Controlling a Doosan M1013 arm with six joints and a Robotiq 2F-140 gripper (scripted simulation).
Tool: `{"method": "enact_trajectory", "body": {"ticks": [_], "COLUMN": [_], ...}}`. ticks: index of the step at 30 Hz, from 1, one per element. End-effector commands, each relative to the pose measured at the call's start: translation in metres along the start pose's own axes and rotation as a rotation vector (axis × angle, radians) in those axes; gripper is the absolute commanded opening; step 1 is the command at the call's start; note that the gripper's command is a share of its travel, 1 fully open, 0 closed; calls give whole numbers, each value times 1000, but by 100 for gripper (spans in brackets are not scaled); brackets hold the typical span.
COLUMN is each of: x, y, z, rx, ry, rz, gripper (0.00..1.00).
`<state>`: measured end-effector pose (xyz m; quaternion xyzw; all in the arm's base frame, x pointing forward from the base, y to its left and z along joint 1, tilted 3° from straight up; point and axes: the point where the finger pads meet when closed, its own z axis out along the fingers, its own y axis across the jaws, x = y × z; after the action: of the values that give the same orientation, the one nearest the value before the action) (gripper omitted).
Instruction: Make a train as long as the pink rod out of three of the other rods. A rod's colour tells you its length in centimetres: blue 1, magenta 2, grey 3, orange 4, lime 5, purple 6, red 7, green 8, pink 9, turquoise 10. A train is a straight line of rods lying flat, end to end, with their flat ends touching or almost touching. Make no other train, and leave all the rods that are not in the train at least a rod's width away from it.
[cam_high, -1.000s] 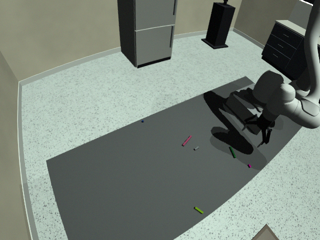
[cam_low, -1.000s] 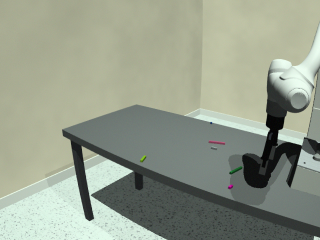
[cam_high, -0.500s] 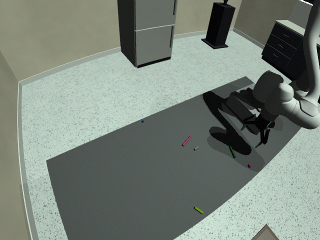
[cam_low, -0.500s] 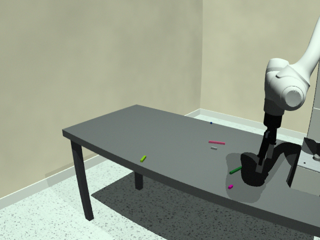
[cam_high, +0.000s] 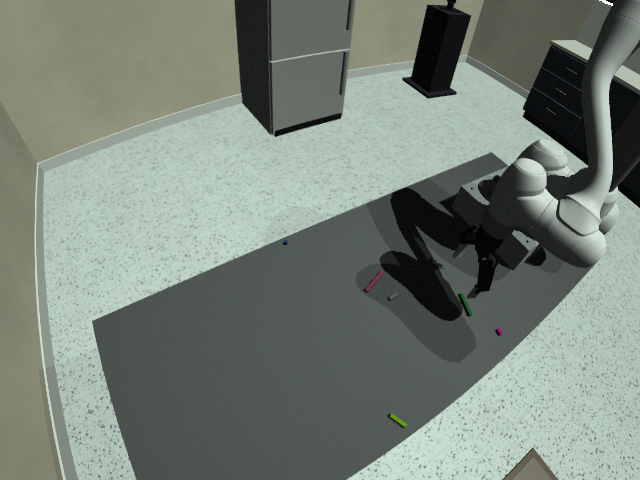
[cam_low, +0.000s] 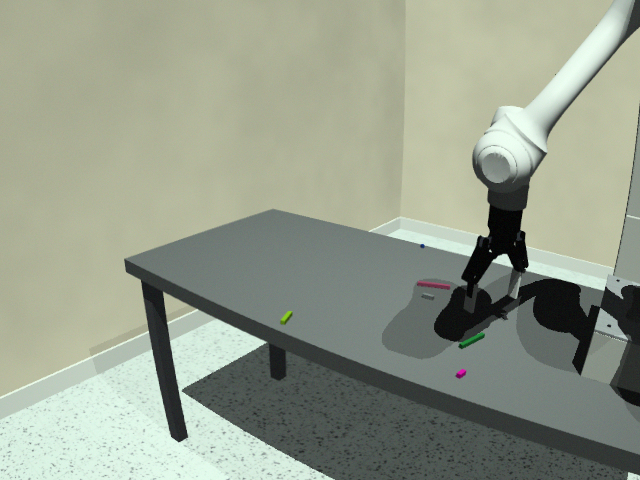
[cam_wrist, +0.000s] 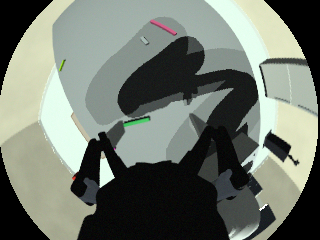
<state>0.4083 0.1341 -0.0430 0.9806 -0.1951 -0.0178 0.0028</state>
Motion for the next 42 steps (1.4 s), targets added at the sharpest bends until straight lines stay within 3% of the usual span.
{"method": "enact_trajectory", "body": {"ticks": [1,10,42], "x": [40,105,105], "y": [14,45,45], "z": [2,5,5], "rx": [-11,-12,-12], "ry": [-5,-6,-6], "rz": [119,324,325], "gripper": [100,100,100]}}
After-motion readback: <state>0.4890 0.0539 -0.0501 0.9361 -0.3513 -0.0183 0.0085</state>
